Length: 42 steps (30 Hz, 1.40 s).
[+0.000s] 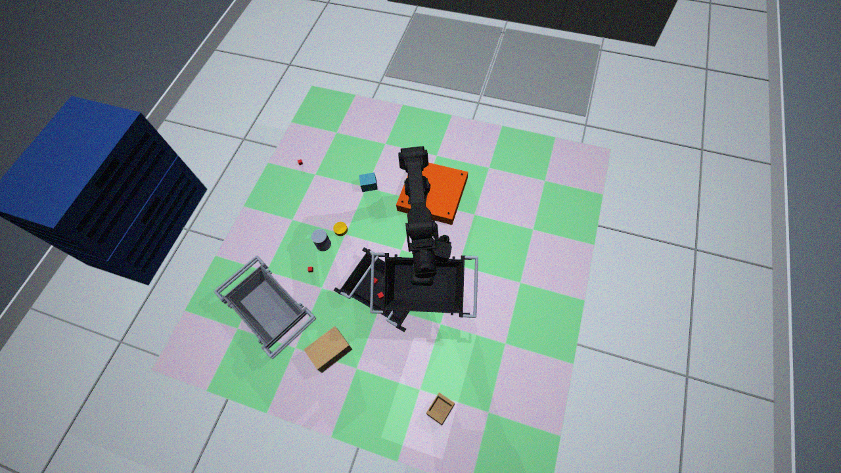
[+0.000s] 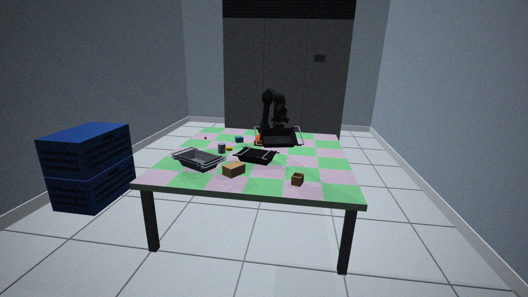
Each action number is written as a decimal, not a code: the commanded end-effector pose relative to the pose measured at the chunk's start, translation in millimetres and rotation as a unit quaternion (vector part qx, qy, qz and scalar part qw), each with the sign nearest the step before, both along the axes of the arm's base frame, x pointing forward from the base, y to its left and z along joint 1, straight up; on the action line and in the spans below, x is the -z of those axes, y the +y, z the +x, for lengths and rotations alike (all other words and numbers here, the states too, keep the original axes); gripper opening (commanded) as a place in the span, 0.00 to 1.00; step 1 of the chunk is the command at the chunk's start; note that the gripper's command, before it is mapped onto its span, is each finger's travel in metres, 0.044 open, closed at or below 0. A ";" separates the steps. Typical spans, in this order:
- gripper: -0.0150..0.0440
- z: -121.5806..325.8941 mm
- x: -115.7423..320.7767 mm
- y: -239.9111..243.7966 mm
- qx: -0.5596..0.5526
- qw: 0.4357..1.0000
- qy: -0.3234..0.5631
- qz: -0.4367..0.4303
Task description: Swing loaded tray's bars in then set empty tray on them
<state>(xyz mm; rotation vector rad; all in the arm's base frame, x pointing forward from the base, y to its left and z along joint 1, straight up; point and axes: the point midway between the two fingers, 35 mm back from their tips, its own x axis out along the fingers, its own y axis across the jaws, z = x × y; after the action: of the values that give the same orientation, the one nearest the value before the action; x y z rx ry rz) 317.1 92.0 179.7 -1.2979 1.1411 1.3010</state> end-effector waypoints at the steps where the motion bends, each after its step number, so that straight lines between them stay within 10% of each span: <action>1: 0.25 5.1 -4.1 -12.4 0.026 1.000 -0.009 0.000; 42: 0.25 13.6 -4.0 -125.1 0.238 0.971 -0.009 -0.002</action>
<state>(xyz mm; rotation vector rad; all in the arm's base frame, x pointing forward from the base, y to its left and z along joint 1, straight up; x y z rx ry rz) 328.9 -32.4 180.3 -0.9480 1.3497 0.9432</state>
